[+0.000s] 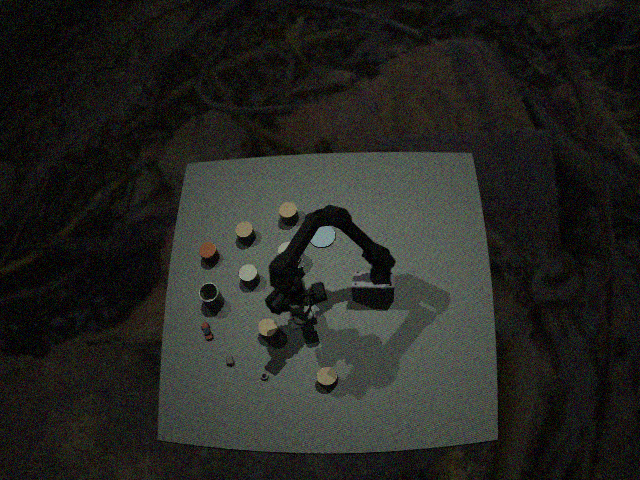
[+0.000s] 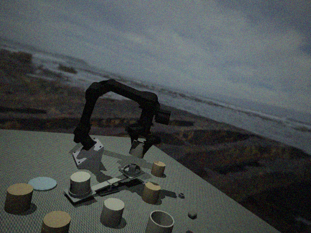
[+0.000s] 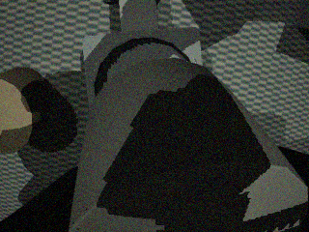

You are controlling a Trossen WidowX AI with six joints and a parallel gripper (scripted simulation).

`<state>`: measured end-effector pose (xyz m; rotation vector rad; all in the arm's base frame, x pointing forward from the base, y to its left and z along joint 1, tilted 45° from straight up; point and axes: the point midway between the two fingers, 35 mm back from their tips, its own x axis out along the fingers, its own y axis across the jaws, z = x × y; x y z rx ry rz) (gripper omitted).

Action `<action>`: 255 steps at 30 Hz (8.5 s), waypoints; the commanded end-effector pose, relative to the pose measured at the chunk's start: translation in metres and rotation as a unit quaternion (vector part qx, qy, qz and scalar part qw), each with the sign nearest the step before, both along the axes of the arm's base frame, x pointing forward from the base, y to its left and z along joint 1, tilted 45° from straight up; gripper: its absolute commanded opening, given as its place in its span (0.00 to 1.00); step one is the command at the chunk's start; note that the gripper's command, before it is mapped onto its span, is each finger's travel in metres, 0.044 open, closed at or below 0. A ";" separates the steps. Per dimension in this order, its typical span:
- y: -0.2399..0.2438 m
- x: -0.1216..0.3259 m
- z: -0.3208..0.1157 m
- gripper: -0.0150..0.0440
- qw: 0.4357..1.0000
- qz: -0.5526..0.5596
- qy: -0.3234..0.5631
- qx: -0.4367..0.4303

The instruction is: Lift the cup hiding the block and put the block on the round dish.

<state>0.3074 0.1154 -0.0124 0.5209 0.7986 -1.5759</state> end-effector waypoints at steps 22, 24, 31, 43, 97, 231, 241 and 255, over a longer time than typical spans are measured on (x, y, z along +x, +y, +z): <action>0.000 0.000 0.000 0.25 1.000 0.000 0.000 0.000; 0.000 0.000 0.000 0.25 1.000 0.000 0.000 0.000; 0.000 0.000 0.000 0.25 1.000 0.000 0.000 0.000; 0.027 -0.032 -0.101 0.25 1.000 0.000 -0.003 0.005; 0.014 -0.055 -0.161 1.00 1.000 -0.002 -0.004 0.006; -0.262 -0.045 0.156 0.25 0.940 0.263 0.202 0.077; -0.315 -0.112 0.188 0.25 0.944 0.239 0.222 0.048; -0.343 -0.123 0.163 0.25 0.944 0.236 0.225 0.044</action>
